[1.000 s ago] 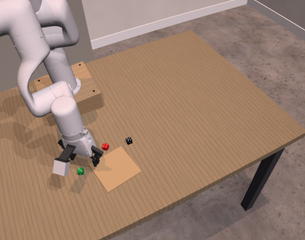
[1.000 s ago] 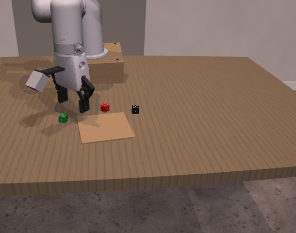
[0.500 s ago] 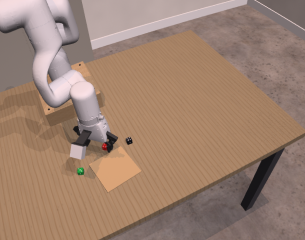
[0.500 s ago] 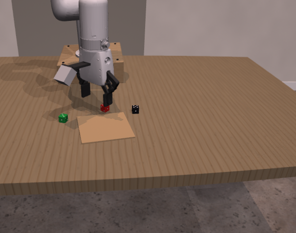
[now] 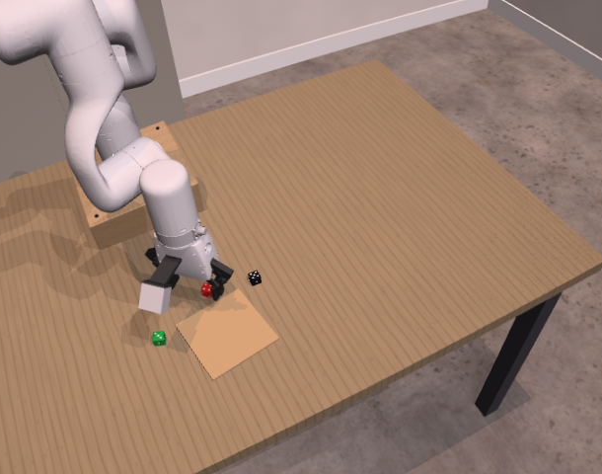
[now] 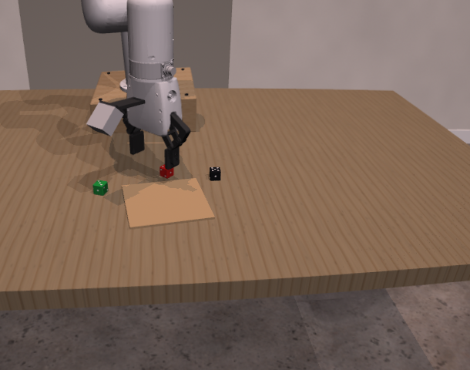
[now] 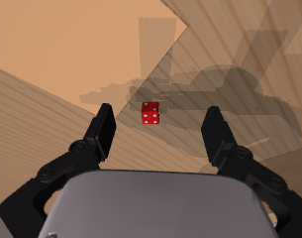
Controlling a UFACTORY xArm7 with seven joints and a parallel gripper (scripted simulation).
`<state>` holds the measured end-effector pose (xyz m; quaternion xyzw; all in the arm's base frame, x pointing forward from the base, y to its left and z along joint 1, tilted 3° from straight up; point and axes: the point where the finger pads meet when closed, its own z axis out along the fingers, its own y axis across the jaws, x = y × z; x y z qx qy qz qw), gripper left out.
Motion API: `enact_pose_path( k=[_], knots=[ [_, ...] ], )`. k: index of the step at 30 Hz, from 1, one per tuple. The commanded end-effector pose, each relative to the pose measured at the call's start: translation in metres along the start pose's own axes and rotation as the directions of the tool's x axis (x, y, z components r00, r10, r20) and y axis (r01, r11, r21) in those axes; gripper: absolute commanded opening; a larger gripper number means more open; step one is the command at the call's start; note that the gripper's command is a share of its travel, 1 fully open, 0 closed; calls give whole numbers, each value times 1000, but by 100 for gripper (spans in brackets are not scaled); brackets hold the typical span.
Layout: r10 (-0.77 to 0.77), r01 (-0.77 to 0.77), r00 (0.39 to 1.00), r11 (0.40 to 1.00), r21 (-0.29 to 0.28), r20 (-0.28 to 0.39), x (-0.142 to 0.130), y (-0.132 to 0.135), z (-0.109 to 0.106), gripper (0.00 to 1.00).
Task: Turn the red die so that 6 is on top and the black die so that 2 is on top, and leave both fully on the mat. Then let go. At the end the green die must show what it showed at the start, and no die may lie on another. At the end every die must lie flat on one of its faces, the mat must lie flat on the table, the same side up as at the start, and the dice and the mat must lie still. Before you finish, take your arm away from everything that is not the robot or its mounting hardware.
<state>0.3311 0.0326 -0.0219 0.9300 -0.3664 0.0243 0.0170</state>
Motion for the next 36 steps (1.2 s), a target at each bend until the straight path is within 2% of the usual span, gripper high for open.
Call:
enact_pose_path(
  k=[1, 24, 30, 36],
  knots=[
    [0, 0, 1000, 1000, 2, -2, 1, -1, -1, 100],
    [0, 0, 1000, 1000, 2, -2, -1, -3, -1, 100],
    [0, 0, 1000, 1000, 2, -2, -9, -15, -1, 100],
    [0, 0, 1000, 1000, 2, -2, -32, -48, -1, 100]
  ],
)
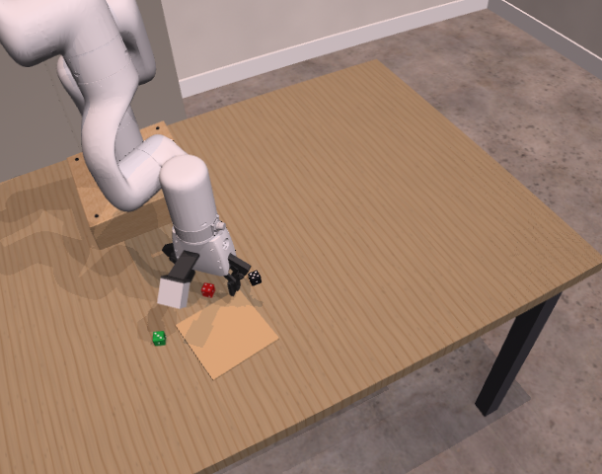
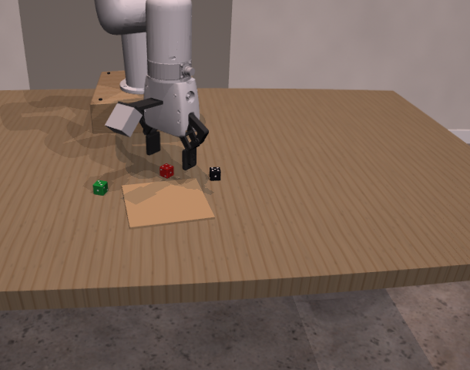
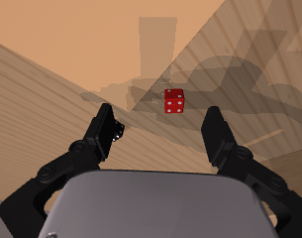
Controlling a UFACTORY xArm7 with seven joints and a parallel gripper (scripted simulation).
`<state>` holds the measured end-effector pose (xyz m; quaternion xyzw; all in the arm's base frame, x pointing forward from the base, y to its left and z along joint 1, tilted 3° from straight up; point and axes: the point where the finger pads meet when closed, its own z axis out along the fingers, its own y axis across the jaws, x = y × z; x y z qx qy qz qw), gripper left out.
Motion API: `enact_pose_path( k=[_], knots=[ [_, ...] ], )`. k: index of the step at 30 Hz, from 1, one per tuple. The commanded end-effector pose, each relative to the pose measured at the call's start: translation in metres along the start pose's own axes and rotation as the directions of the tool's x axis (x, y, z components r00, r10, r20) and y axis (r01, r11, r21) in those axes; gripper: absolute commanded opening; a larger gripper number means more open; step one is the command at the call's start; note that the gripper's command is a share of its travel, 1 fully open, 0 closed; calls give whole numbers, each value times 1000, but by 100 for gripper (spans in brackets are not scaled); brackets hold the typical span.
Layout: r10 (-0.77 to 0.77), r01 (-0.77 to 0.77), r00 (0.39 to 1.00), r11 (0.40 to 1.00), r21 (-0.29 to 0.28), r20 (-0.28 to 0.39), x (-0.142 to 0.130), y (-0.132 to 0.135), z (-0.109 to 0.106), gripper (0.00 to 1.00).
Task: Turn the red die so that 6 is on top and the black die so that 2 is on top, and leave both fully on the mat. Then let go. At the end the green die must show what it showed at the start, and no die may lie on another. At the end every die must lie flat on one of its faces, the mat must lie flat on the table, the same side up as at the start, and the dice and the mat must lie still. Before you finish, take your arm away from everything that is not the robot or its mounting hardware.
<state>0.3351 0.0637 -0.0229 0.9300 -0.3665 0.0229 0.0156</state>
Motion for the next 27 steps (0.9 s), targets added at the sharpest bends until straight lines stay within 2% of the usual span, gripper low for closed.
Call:
enact_pose_path(
  k=[1, 8, 27],
  knots=[
    [-1, 1, 1000, 1000, 1, -6, -18, -29, 0, 100],
    [-1, 1, 1000, 1000, 1, -6, -34, -52, 0, 100],
    [-1, 1, 1000, 1000, 1, -6, -34, -52, 0, 100]
  ],
)
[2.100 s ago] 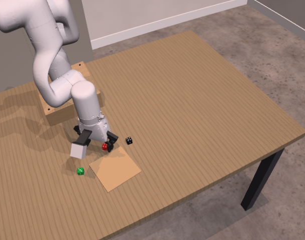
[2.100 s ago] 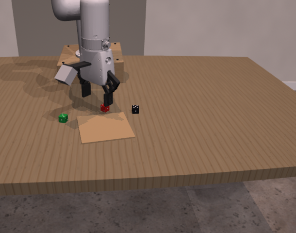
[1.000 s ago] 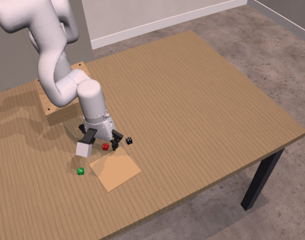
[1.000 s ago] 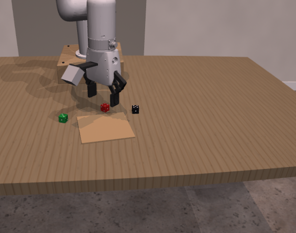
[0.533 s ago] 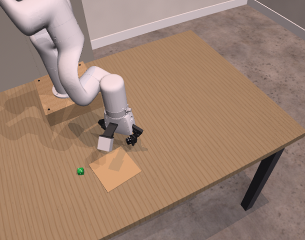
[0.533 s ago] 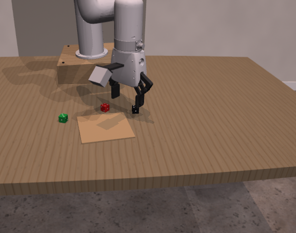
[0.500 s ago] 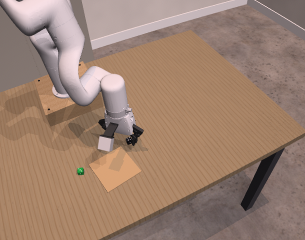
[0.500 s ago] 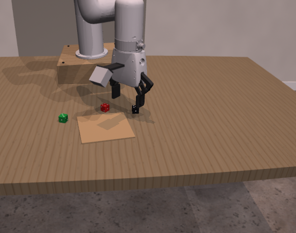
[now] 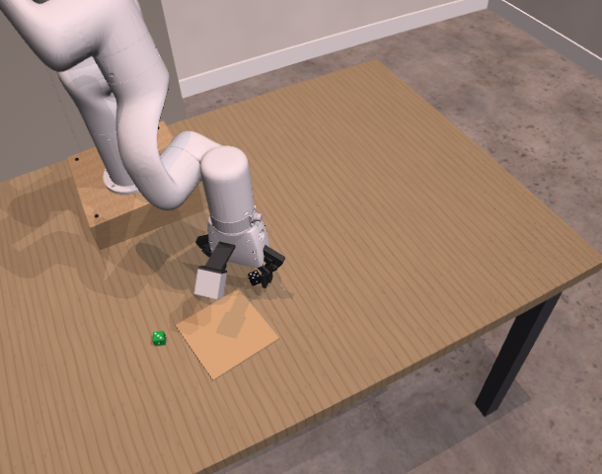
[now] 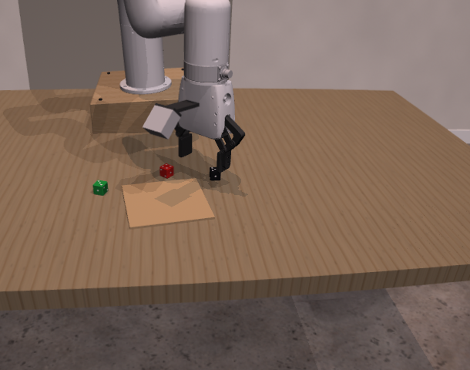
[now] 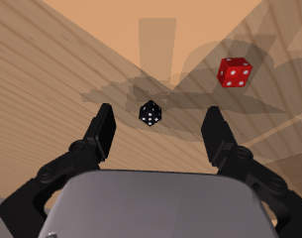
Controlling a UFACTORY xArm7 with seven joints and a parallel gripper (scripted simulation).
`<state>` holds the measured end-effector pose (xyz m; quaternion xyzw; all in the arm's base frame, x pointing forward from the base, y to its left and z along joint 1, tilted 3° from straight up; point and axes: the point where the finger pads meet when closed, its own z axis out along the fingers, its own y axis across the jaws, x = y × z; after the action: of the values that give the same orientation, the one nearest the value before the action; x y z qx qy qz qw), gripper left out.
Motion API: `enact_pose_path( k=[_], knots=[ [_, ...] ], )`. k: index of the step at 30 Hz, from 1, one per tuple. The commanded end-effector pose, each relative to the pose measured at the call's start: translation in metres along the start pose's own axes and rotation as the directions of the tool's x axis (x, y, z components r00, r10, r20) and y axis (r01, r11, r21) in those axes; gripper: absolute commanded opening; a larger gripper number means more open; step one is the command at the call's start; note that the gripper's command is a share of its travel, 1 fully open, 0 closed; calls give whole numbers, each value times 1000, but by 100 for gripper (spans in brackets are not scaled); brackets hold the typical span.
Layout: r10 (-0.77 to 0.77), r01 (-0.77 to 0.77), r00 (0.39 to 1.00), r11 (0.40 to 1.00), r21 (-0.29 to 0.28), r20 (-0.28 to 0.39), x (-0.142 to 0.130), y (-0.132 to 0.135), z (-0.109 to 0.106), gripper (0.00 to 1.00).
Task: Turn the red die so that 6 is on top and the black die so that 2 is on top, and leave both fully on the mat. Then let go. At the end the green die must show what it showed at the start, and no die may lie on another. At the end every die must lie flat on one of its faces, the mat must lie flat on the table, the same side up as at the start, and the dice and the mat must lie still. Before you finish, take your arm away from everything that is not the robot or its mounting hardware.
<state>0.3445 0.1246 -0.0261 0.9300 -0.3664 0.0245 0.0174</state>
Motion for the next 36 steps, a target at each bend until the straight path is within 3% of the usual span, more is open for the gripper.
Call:
enact_pose_path(
  k=[1, 25, 36],
  knots=[
    [0, 0, 1000, 1000, 3, -2, 1, -1, -1, 100],
    [0, 0, 1000, 1000, 3, -2, 1, -1, -3, 100],
    [0, 0, 1000, 1000, 3, -2, 0, -1, -48, 100]
  ],
)
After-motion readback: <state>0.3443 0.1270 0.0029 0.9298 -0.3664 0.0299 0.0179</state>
